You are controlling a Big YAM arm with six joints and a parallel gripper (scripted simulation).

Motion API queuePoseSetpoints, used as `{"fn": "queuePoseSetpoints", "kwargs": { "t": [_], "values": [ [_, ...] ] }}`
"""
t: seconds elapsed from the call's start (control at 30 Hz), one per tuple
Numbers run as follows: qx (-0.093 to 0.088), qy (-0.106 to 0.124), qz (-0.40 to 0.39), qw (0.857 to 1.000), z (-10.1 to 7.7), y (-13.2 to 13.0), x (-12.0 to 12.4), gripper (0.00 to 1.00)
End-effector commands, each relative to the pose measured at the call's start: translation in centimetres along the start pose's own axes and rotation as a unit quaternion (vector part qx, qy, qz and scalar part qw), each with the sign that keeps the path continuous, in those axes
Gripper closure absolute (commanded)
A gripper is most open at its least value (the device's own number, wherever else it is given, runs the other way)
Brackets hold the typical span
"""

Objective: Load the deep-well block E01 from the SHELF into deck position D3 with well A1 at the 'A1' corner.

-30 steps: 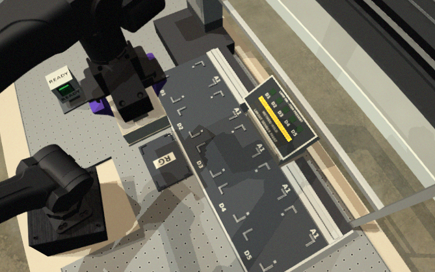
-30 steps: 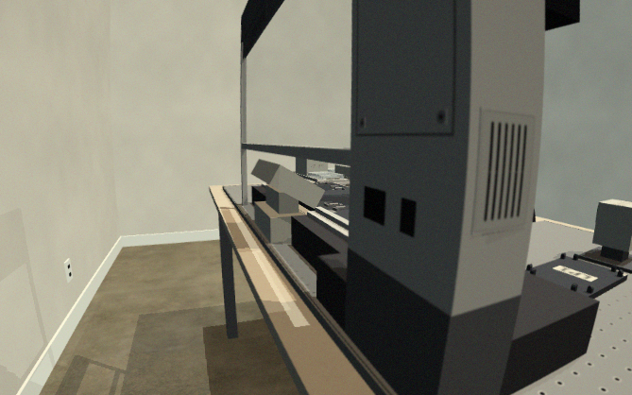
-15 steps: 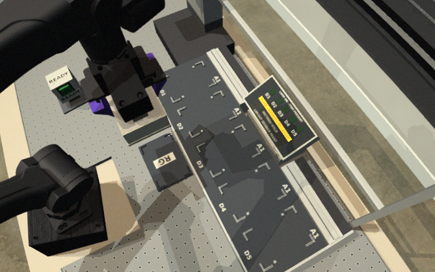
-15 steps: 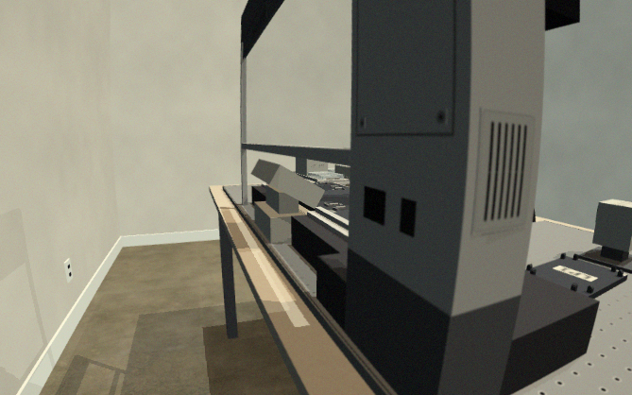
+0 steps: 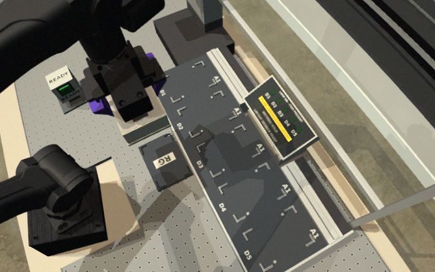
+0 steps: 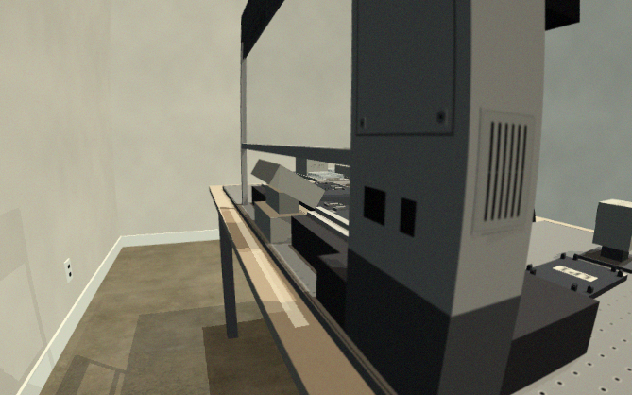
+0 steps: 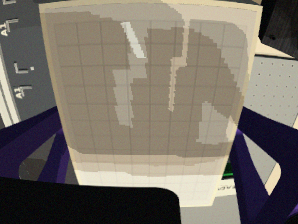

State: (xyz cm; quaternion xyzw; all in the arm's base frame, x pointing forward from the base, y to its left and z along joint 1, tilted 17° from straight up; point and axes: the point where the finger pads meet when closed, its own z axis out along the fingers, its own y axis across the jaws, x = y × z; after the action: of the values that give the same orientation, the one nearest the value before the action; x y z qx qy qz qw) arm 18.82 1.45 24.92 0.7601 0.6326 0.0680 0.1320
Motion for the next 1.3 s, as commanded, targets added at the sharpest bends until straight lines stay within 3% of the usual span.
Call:
{"fn": "queuePoseSetpoints", "kwargs": {
  "t": [0.0,0.17,0.23,0.37,0.43,0.67,0.7,0.73,0.77,0.8,0.97,1.0,1.07,1.23,1.27],
  "values": [
    [-0.02,0.008,0.006,1.0,-1.5,1.0,0.2,1.0],
    [-0.02,0.008,0.006,1.0,-1.5,1.0,0.2,1.0],
    [-0.009,0.005,0.004,1.0,0.1,0.5,0.5,1.0],
    [-0.008,0.002,0.005,1.0,0.8,0.6,0.1,1.0],
    [-0.017,0.006,0.006,1.0,0.4,1.1,0.2,1.0],
    [-0.008,0.003,0.004,1.0,2.0,0.6,0.1,1.0],
    [-0.036,0.013,0.008,0.999,-0.2,2.3,0.3,1.0],
    [-0.036,0.013,0.009,0.999,0.0,2.3,0.3,1.0],
    [-0.017,0.005,0.005,1.0,1.8,1.1,0.1,1.0],
    [-0.01,0.003,0.004,1.0,2.6,0.7,0.0,1.0],
    [-0.007,0.002,0.004,1.0,3.5,0.7,0.1,1.0],
    [-0.017,0.006,0.005,1.0,2.8,1.4,0.2,1.0],
    [-0.011,0.003,0.004,1.0,3.9,0.7,0.0,1.0],
    [-0.009,0.003,0.004,1.0,4.5,0.7,0.0,1.0],
    [-0.035,0.012,0.007,0.999,2.4,2.5,0.4,1.0]
  ]
}}
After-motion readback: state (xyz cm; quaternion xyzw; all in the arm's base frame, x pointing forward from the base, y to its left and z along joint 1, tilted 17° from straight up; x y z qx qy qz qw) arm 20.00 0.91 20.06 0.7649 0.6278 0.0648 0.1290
